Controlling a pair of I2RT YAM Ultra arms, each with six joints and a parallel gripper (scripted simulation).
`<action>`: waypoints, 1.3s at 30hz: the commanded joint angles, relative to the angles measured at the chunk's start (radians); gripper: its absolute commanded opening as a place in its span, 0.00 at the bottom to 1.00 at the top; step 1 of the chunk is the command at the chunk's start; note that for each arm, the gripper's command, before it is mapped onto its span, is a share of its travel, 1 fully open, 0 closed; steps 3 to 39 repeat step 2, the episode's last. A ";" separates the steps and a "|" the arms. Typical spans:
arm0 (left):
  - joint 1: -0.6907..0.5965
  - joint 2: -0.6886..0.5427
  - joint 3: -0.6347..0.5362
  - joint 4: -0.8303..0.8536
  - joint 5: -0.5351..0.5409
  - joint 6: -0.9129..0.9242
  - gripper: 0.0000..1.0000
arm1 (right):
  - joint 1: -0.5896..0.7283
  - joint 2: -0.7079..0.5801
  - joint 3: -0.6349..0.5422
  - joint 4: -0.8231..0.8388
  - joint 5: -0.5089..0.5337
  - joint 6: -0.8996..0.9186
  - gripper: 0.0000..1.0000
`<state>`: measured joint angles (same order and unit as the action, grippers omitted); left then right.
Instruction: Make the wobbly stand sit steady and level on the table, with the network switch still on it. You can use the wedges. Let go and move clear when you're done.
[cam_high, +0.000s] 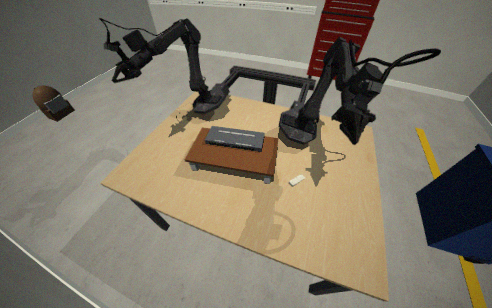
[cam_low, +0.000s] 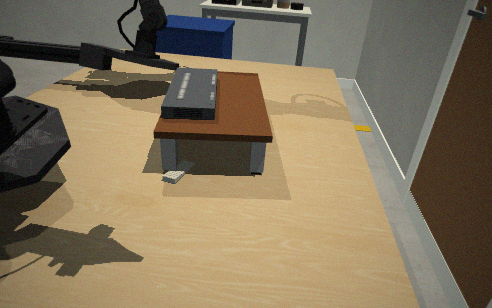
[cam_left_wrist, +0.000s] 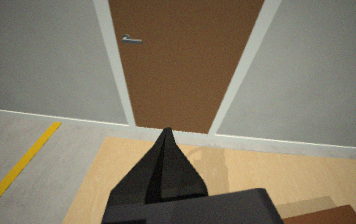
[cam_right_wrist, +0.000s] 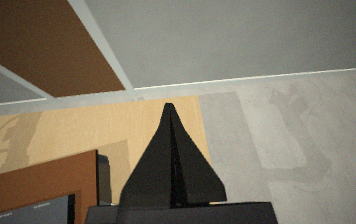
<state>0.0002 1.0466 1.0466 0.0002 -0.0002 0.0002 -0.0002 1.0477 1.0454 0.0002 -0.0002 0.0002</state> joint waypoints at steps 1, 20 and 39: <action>-0.017 0.001 0.031 -0.011 -0.004 0.007 0.00 | 0.008 -0.014 0.017 -0.011 0.005 0.006 0.00; -0.017 0.001 0.031 -0.011 -0.004 0.007 0.00 | 0.008 -0.014 0.017 -0.011 0.005 0.006 0.00; -0.017 0.001 0.031 -0.011 -0.004 0.007 0.00 | 0.008 -0.014 0.017 -0.011 0.005 0.006 0.00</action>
